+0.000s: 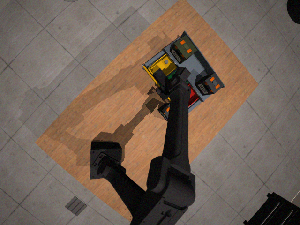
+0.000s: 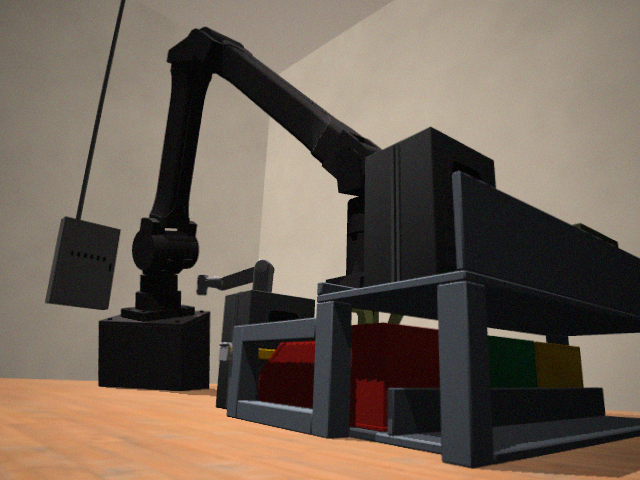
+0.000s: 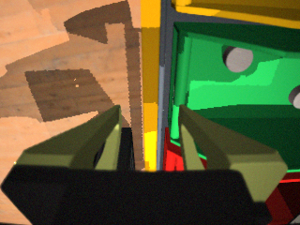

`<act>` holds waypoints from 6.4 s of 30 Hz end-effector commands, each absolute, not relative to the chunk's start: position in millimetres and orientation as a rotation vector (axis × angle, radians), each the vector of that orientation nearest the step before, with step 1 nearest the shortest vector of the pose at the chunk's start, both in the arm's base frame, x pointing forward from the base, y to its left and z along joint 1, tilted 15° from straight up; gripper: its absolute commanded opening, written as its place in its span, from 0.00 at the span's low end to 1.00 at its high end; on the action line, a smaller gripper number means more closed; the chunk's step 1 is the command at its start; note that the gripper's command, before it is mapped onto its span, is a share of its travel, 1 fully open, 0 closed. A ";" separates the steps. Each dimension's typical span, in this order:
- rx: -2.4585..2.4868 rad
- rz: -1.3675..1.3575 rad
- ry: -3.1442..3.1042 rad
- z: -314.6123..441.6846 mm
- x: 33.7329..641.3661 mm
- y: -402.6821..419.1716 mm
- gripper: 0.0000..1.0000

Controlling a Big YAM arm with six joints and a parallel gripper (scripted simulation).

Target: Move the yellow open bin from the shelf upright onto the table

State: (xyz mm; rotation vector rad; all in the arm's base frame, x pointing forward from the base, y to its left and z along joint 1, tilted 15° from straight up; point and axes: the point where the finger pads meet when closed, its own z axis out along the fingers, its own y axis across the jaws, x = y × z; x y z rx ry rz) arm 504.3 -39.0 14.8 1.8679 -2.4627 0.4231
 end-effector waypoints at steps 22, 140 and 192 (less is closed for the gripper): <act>1.874 0.418 -2.459 4.3 504.5 -45.3 0.43; 1.875 0.419 -2.457 7.5 503.7 -44.8 0.00; 1.895 0.482 -2.496 58.8 521.1 -27.7 0.00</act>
